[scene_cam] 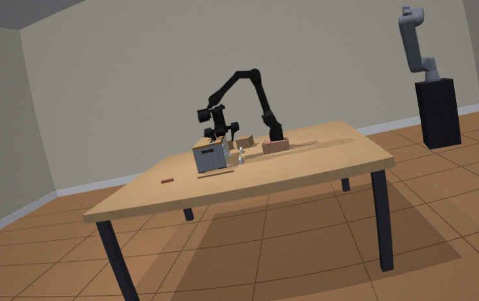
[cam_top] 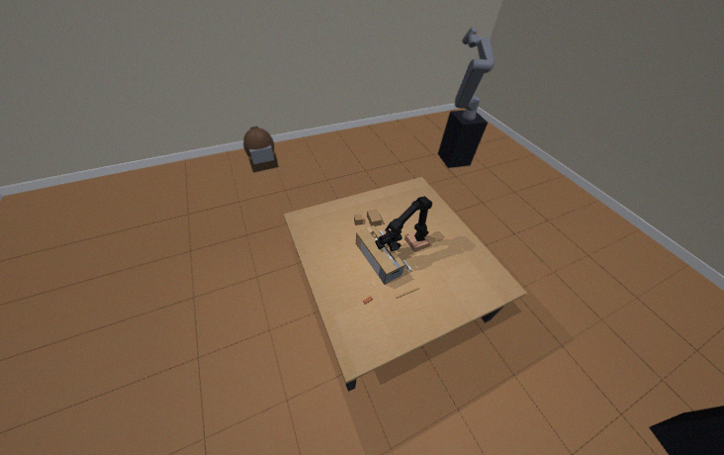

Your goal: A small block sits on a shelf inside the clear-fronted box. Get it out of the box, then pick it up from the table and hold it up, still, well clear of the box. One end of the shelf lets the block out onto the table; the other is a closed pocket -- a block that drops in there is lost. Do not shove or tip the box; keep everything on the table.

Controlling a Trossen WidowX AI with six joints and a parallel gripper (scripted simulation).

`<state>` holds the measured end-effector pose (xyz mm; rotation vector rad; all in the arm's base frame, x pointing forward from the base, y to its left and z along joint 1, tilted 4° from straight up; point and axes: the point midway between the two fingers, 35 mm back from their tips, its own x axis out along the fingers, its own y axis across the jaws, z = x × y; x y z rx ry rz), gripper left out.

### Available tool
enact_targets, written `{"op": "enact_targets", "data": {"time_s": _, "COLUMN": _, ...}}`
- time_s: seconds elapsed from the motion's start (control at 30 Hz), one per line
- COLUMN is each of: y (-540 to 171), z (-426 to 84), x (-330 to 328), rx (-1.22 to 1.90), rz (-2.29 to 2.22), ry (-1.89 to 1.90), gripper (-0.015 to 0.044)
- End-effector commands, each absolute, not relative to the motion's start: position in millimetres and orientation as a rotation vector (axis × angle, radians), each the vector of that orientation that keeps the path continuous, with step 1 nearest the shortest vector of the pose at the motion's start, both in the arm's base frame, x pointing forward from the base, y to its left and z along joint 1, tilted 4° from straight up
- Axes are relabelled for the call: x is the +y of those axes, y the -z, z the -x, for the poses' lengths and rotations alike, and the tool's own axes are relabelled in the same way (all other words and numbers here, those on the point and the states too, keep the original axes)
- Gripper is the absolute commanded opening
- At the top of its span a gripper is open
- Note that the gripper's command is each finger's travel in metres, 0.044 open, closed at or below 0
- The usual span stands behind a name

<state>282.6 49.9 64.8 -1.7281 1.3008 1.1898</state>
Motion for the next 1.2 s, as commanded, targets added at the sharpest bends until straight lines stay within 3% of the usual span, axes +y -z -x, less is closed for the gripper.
{"op": "enact_targets", "data": {"time_s": 0.0, "y": -64.0, "z": -285.2, "x": 39.3, "rx": 1.309, "rz": 1.73, "ry": -1.181, "gripper": 0.04}}
{"op": "enact_targets", "data": {"time_s": 1.17, "y": -67.7, "z": -306.5, "x": -33.1, "rx": 1.313, "rz": 1.736, "ry": -1.176, "gripper": 0.04}}
